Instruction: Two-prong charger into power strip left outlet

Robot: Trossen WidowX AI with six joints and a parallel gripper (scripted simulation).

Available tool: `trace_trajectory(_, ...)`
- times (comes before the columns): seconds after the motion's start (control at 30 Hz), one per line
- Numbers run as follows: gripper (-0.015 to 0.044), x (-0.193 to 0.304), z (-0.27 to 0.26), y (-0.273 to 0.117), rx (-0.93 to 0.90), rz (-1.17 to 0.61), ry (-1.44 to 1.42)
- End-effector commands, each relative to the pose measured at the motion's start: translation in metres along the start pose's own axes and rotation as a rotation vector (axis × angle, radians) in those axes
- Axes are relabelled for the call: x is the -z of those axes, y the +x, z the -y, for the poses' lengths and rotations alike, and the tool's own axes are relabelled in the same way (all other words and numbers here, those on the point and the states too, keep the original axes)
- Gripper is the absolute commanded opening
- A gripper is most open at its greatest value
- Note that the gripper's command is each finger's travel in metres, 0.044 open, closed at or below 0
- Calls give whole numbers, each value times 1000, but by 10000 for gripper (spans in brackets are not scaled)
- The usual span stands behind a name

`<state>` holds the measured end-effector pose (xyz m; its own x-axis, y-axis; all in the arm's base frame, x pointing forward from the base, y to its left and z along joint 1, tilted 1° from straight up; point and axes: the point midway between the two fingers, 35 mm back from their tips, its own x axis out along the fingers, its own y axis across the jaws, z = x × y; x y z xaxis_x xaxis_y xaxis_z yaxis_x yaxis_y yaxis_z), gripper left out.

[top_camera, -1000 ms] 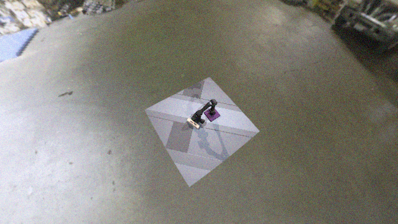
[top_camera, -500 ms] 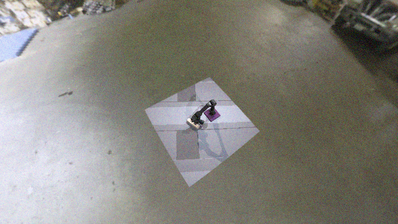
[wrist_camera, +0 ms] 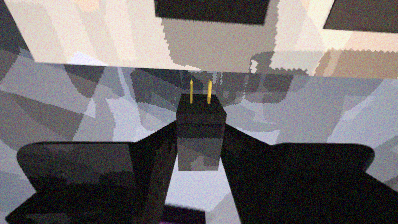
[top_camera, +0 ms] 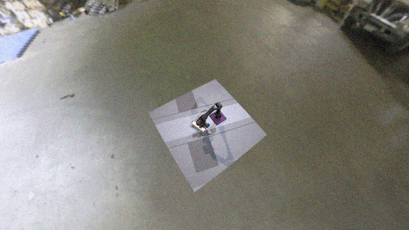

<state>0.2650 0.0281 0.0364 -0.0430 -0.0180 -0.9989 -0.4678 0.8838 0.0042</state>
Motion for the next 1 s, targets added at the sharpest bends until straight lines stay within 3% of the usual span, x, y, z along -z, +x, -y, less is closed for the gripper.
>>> trace_trajectory(0.0, 0, -2, 1, -1, 4, 2, 6)
trace_trajectory(0.97, 0, -7, 1, -1, 4, 2, 6)
